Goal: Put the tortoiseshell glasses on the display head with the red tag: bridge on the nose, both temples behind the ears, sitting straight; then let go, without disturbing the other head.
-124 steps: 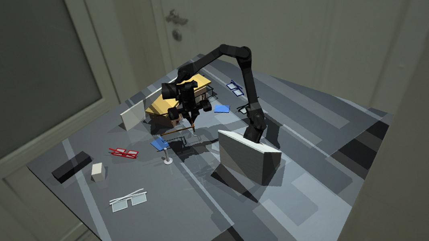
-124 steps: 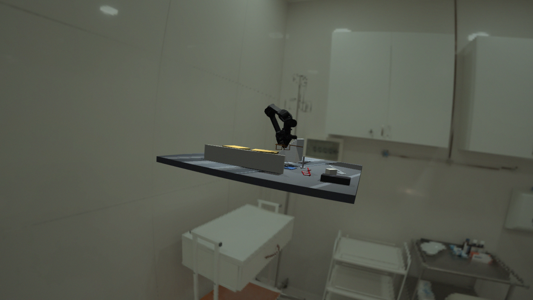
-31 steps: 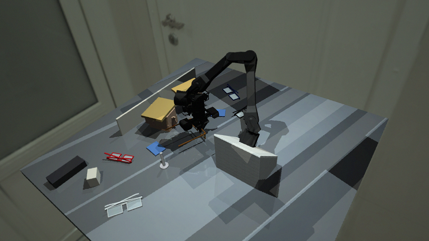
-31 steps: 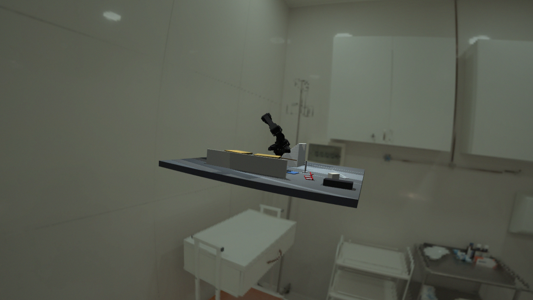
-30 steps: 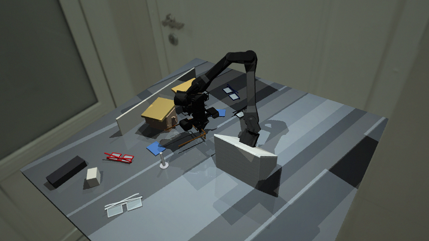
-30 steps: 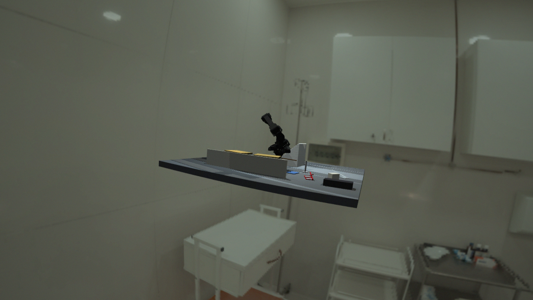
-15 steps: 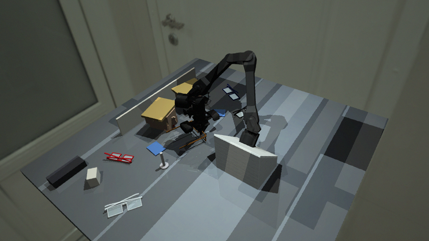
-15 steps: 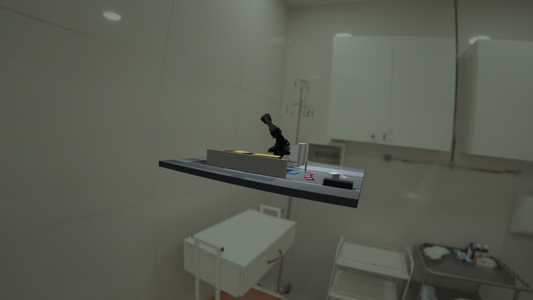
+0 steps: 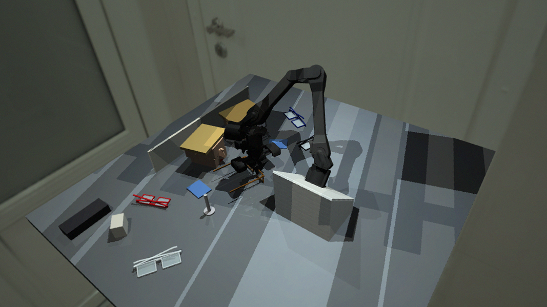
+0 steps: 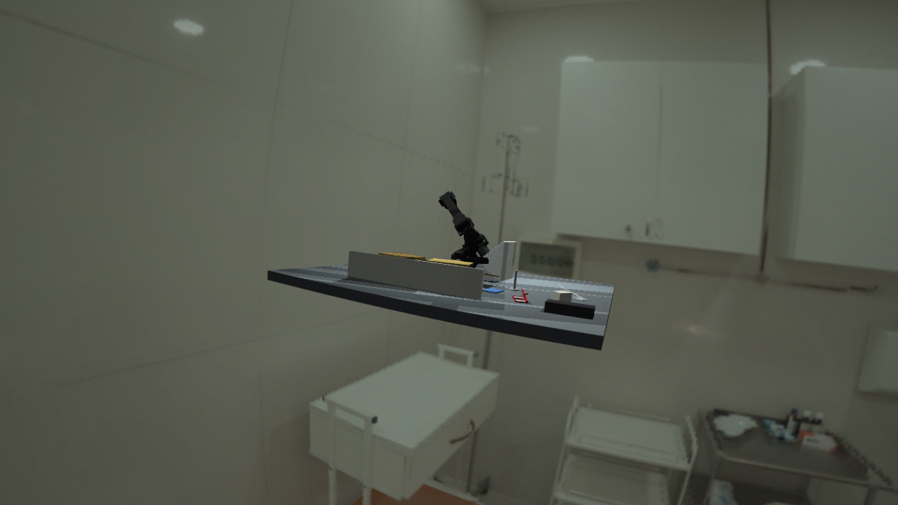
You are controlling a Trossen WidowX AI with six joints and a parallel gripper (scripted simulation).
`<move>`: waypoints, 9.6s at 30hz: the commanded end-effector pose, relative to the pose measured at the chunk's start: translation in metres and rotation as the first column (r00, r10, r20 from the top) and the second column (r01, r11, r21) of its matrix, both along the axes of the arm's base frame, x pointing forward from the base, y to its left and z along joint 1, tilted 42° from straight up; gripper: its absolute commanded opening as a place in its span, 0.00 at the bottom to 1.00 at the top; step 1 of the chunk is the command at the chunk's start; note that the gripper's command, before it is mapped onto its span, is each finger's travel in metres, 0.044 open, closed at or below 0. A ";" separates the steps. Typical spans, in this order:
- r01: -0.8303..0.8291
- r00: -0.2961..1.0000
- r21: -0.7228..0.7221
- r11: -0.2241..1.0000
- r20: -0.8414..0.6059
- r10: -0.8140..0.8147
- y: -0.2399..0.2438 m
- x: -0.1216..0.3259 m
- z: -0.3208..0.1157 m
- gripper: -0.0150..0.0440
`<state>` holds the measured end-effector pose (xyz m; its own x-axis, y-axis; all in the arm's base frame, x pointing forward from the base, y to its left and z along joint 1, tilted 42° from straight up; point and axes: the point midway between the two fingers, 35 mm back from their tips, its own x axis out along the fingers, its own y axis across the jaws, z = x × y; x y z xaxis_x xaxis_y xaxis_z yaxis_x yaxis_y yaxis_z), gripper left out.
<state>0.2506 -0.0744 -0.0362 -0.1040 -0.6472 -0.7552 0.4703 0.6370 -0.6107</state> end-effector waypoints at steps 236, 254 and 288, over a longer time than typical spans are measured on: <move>0.616 0.566 0.158 0.771 0.592 -0.573 0.031 0.008 0.058 0.25; 0.621 0.568 0.142 0.771 0.596 -0.568 0.020 0.007 0.048 0.25; 0.611 0.566 0.151 0.777 0.603 -0.563 0.018 0.033 0.042 0.25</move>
